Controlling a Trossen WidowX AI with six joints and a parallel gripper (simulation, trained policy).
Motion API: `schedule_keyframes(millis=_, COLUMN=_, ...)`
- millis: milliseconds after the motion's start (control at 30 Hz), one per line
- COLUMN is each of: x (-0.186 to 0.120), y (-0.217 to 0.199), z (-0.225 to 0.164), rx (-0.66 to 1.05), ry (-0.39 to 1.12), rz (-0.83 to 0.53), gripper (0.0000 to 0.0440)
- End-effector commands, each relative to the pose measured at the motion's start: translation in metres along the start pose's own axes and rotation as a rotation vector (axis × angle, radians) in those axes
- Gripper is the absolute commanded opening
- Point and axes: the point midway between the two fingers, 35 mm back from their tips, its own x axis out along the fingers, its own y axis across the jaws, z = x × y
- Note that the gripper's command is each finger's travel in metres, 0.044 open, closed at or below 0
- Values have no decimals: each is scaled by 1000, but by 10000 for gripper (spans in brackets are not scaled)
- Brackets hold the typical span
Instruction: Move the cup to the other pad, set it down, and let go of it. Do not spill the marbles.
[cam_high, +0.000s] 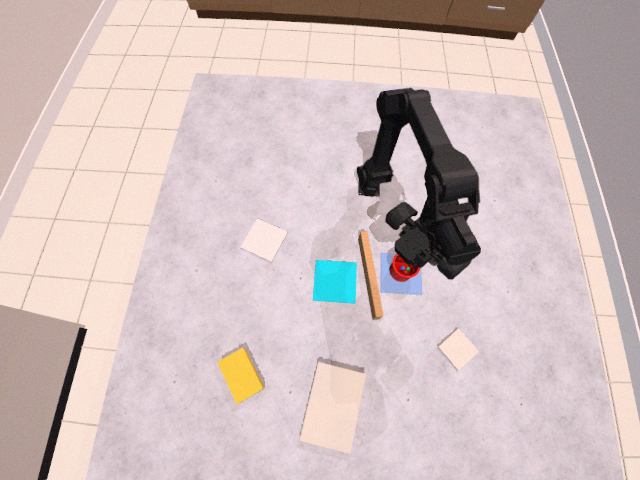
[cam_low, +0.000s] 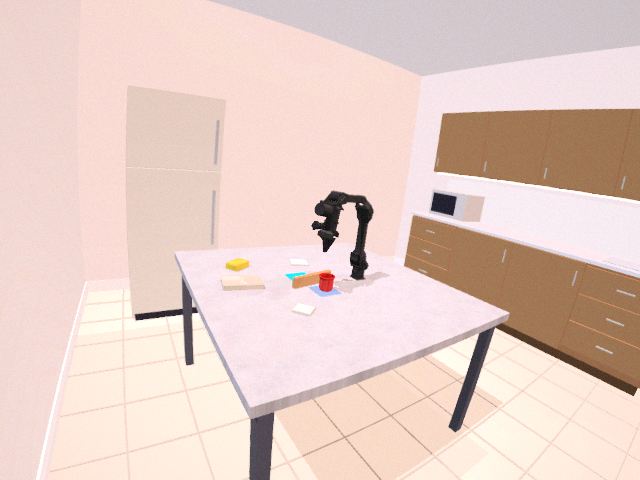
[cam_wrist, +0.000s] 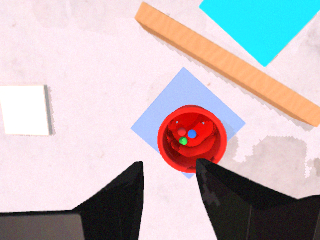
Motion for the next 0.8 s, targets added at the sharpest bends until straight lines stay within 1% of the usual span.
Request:
schedule_keyframes(millis=0, x=10, y=-7, z=0, rx=19, ry=21, rz=-68, gripper=139)
schedule_keyframes(millis=267, x=24, y=-19, z=-1, rx=45, ry=51, rz=-167, gripper=144)
schedule_keyframes(millis=767, x=56, y=-35, z=-5, rx=86, ry=71, rz=-290, gripper=161)
